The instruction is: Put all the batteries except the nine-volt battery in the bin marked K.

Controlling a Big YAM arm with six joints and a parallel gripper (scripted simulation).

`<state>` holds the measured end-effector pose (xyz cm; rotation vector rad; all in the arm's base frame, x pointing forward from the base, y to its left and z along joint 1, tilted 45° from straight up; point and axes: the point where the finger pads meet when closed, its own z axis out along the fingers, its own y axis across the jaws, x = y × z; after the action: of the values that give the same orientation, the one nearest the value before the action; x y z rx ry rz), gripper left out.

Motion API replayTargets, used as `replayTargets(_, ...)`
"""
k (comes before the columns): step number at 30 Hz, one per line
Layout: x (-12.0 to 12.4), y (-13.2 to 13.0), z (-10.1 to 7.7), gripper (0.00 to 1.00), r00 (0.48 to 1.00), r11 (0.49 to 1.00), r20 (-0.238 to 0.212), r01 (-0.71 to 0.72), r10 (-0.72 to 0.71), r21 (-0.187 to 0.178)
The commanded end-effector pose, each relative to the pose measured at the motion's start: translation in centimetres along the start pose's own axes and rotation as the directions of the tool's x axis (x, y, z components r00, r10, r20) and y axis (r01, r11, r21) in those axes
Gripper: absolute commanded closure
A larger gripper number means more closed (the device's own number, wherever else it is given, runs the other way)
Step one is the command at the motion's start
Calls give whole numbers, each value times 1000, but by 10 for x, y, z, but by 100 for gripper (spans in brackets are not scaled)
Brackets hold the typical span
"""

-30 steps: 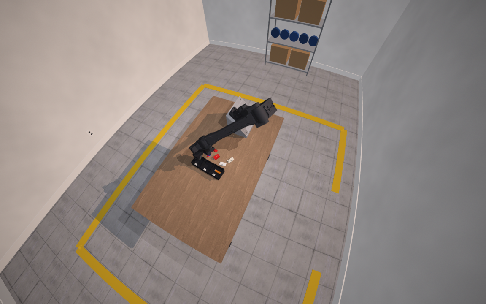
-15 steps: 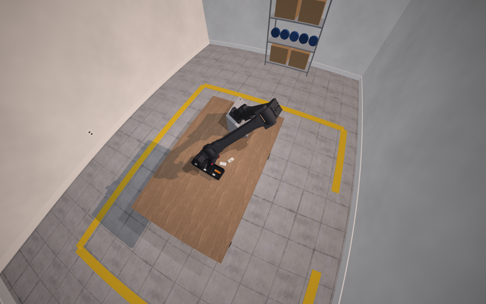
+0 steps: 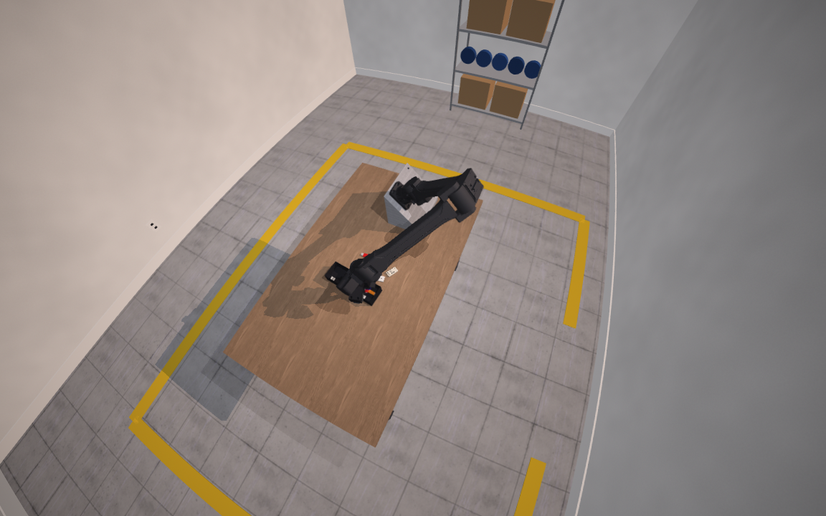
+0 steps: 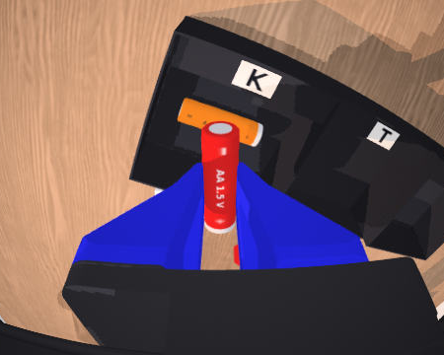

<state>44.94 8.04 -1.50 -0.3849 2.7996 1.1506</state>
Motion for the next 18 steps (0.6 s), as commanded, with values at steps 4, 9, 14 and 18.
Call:
replayTargets(4,-9,-7,-20,92,978,978,23,206,-207,16)
replayTargets(9,-8,-7,-20,92,940,940,15,342,-342,19)
replayTargets(14,-8,-7,-20,92,890,889,3,457,-457,19)
replayTargets(18,-8,-7,-19,92,841,841,-8,541,-541,15)
